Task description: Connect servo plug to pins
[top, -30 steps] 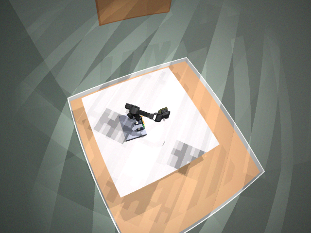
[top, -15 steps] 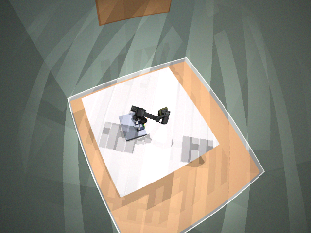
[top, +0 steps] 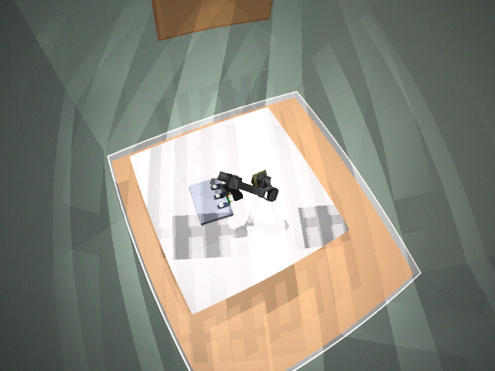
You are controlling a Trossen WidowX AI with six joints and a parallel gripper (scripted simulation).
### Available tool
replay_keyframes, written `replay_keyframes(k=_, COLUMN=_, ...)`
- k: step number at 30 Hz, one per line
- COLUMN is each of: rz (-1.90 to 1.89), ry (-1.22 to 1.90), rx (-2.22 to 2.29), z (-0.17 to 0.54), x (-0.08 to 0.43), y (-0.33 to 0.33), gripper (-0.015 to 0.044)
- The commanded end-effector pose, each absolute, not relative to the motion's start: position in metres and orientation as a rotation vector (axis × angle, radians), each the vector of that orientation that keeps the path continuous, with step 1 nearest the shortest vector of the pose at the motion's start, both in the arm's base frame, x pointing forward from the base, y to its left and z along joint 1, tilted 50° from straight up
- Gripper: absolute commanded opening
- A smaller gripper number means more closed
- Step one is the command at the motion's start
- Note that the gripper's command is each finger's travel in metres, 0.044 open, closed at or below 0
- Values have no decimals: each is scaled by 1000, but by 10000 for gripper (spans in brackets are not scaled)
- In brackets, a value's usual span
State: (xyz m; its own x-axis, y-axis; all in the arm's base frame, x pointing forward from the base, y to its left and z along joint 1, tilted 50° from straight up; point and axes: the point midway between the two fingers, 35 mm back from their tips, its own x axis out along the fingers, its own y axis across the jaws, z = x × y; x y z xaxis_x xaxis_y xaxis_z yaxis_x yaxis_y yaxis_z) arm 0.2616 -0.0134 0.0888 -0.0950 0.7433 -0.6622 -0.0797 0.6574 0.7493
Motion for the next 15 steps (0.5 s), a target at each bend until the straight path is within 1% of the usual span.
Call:
replay_keyframes(k=1, rz=739, ry=1538, rx=605, z=92, x=245, y=-5, gripper=0)
replay_keyframes(k=10, rz=699, ry=1564, rx=648, z=97, x=211, y=12, gripper=0)
replay_keyframes(k=15, rz=696, ry=1566, rx=650, z=94, x=208, y=17, gripper=0)
